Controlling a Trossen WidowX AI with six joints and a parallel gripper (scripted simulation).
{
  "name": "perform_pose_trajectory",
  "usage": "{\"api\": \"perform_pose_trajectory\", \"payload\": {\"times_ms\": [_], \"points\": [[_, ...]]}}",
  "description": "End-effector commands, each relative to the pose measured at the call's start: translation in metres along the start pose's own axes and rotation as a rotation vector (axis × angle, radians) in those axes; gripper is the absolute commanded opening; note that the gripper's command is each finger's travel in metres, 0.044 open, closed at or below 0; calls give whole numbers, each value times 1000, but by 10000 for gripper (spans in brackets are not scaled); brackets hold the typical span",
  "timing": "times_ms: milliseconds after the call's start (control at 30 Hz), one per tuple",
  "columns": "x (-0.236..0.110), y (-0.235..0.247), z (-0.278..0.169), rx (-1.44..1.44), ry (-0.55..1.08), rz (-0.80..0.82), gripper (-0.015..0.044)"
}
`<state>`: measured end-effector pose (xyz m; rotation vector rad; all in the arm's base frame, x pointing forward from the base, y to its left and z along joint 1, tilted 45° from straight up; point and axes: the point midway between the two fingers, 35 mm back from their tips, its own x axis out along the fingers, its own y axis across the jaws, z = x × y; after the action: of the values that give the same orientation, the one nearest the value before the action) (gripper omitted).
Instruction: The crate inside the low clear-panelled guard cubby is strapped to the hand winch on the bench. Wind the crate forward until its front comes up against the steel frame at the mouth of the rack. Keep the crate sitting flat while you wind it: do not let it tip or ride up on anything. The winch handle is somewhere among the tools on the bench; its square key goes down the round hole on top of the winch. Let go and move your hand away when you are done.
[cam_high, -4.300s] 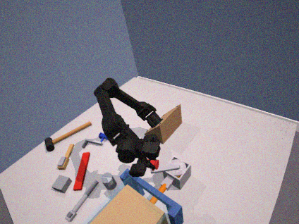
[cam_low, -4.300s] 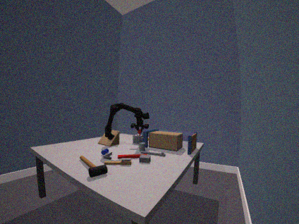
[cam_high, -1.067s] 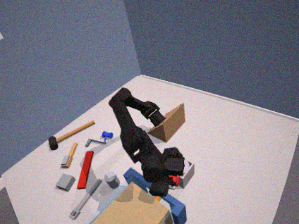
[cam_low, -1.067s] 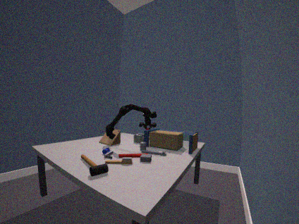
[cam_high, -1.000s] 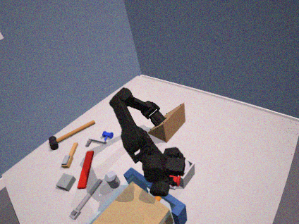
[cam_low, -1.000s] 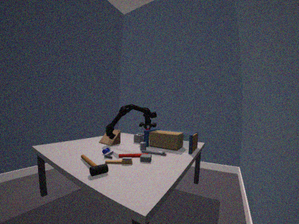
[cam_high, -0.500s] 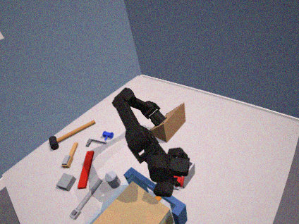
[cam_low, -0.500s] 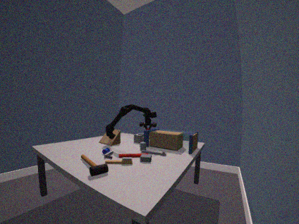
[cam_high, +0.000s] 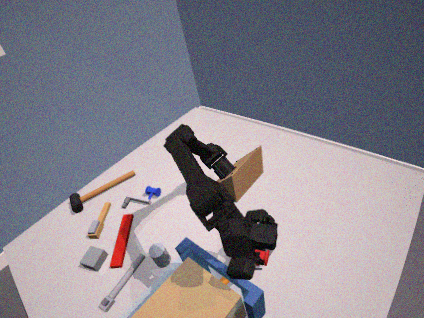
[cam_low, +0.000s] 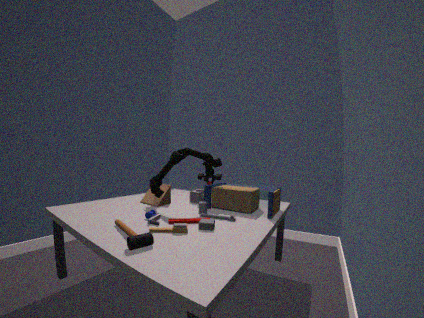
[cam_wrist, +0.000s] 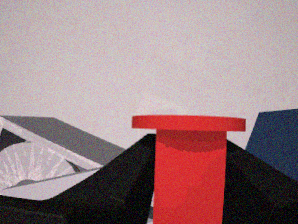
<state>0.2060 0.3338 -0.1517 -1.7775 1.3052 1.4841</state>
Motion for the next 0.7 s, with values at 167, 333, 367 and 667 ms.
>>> {"api": "perform_pose_trajectory", "payload": {"times_ms": [167,333,367,667], "points": [[11,14,21,-19,-17,21,0],[13,18,26,-19,-17,22,0],[13,19,27,-19,-18,22,0],[16,26,34,-19,-18,22,0]]}}
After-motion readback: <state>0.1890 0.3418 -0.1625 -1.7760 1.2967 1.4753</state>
